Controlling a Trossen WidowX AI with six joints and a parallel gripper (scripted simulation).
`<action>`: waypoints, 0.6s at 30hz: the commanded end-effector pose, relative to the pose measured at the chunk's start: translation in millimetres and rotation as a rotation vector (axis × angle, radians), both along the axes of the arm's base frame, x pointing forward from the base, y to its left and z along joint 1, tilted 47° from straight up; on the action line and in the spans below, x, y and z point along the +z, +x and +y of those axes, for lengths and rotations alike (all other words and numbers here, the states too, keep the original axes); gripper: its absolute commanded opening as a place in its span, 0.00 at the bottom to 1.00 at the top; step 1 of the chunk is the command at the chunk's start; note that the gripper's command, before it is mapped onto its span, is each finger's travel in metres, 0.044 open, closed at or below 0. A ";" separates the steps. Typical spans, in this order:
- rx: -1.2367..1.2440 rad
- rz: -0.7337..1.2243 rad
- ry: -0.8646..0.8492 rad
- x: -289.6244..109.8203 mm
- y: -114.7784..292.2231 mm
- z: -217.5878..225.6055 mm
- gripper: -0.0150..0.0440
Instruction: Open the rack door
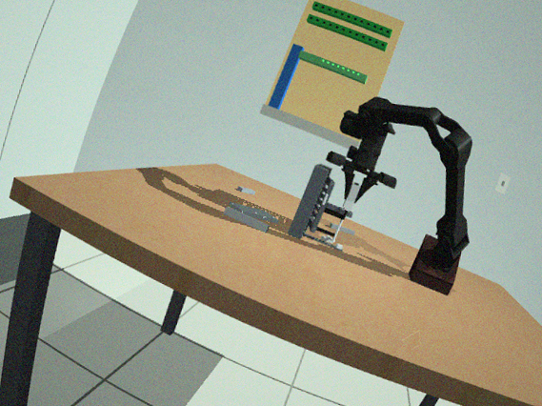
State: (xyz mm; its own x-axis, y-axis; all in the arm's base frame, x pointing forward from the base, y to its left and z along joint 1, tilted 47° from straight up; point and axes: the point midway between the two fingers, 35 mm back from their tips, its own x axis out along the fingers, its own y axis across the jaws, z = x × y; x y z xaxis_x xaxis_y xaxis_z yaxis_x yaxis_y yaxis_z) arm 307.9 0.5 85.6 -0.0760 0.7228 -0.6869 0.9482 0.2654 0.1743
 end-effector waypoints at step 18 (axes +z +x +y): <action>0.260 -0.281 0.024 -17.7 -24.9 -18.8 0.27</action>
